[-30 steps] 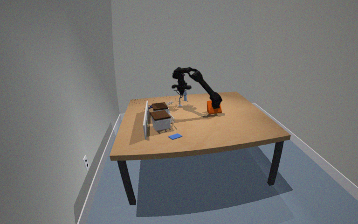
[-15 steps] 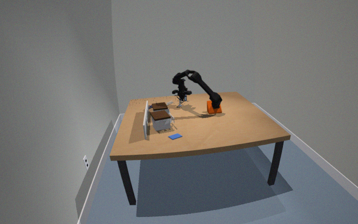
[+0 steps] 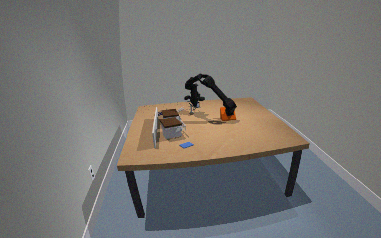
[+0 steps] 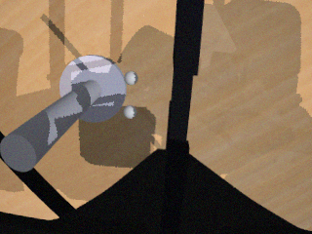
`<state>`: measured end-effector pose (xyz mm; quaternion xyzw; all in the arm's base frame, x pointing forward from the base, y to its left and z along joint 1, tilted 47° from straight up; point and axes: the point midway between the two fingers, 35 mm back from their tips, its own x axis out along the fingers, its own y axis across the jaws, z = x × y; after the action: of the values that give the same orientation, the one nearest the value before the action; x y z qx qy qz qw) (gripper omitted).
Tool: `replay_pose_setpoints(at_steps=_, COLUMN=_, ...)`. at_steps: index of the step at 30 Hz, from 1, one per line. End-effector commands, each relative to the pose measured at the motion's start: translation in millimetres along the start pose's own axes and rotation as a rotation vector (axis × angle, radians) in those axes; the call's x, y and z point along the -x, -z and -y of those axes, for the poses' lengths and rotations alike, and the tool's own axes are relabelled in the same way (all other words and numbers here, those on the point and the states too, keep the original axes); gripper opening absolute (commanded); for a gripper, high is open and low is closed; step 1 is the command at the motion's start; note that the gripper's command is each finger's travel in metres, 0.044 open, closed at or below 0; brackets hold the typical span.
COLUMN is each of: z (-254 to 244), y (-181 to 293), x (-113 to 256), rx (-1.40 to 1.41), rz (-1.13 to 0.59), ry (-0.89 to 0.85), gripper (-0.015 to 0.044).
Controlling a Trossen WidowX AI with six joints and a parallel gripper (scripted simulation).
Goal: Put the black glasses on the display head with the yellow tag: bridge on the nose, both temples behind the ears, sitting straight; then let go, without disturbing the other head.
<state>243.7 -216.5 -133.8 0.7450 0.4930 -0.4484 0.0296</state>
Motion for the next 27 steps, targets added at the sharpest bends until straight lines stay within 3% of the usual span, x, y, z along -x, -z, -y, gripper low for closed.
replay_pose_setpoints(at_steps=1, z=1.7, y=-2.4, x=1.1, rx=0.005, rz=0.005, ry=-0.002, gripper=0.0)
replay_pose_setpoints(at_steps=27, z=16.2, y=-19.2, x=1.3, rx=0.004, rz=0.006, ry=-0.002, gripper=0.0)
